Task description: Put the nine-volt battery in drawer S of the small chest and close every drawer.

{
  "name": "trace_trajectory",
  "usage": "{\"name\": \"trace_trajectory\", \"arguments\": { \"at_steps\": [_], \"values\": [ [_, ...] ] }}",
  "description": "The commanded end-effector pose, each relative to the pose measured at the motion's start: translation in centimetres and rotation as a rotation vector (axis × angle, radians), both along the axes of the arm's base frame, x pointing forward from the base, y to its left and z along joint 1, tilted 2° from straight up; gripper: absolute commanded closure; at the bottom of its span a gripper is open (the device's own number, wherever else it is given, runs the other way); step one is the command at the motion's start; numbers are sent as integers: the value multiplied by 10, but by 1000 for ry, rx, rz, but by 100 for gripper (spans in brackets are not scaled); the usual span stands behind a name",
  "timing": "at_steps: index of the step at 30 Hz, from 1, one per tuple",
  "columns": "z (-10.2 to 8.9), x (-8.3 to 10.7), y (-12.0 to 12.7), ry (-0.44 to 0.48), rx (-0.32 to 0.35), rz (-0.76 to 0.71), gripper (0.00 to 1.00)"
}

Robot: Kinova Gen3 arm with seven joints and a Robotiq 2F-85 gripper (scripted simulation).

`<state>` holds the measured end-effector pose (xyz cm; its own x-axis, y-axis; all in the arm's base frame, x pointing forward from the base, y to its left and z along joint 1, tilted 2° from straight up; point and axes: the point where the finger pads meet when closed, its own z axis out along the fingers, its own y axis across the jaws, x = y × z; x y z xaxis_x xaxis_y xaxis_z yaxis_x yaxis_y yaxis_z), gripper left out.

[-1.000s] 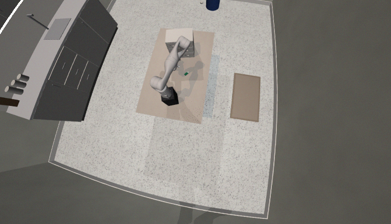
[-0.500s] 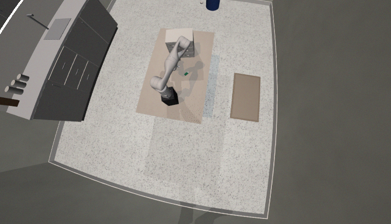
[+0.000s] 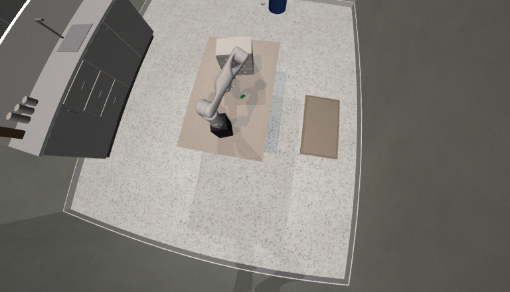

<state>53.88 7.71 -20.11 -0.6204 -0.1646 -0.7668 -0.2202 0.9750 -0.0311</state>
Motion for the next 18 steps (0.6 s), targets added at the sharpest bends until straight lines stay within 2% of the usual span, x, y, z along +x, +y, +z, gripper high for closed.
{"name": "trace_trajectory", "arguments": {
  "at_steps": [1,18],
  "values": [
    [2,2,0,-4,0,0,100],
    [2,4,1,-4,0,0,100]
  ]
}}
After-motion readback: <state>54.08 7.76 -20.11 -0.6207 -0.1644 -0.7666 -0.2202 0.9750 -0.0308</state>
